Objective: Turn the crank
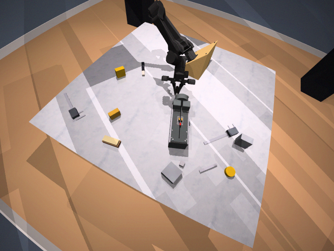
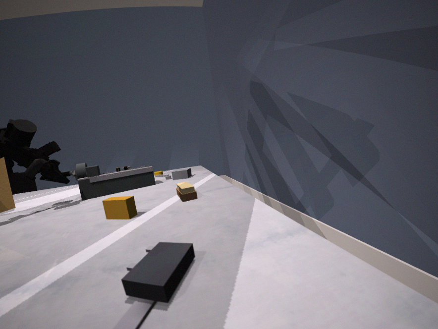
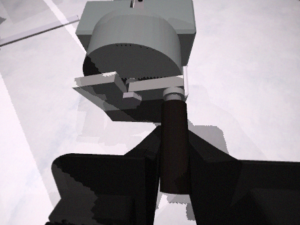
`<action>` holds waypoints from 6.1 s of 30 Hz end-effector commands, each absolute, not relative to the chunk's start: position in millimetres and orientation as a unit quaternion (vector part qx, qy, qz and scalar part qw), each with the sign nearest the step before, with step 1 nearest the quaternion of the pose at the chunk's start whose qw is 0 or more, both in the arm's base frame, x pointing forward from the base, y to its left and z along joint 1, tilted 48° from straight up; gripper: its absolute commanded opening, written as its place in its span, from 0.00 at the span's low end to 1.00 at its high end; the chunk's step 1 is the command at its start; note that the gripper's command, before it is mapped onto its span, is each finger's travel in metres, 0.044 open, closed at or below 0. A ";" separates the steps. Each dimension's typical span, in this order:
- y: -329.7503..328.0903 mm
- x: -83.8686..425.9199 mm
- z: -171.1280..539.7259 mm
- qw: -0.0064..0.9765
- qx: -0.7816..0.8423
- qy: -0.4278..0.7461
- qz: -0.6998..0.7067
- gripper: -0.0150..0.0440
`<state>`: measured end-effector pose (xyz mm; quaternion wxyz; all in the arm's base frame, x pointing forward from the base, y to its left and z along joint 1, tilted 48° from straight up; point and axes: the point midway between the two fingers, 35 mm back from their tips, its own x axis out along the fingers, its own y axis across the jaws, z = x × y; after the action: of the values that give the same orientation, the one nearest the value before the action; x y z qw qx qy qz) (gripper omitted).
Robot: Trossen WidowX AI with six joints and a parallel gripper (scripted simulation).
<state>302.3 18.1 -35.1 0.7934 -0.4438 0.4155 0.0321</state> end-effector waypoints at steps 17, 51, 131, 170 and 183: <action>-0.1 298.0 -64.2 0.793 -0.442 0.418 0.028 0.25; 20.2 282.0 -90.6 0.794 -0.442 0.418 0.028 0.25; 44.8 294.9 -31.4 0.794 -0.441 0.417 0.028 0.25; 2.3 301.8 -49.8 0.793 -0.442 0.417 0.028 0.25; -0.3 295.4 -71.1 0.793 -0.442 0.418 0.028 0.25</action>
<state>297.6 0.5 -63.9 0.7944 -0.4435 0.4141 0.0265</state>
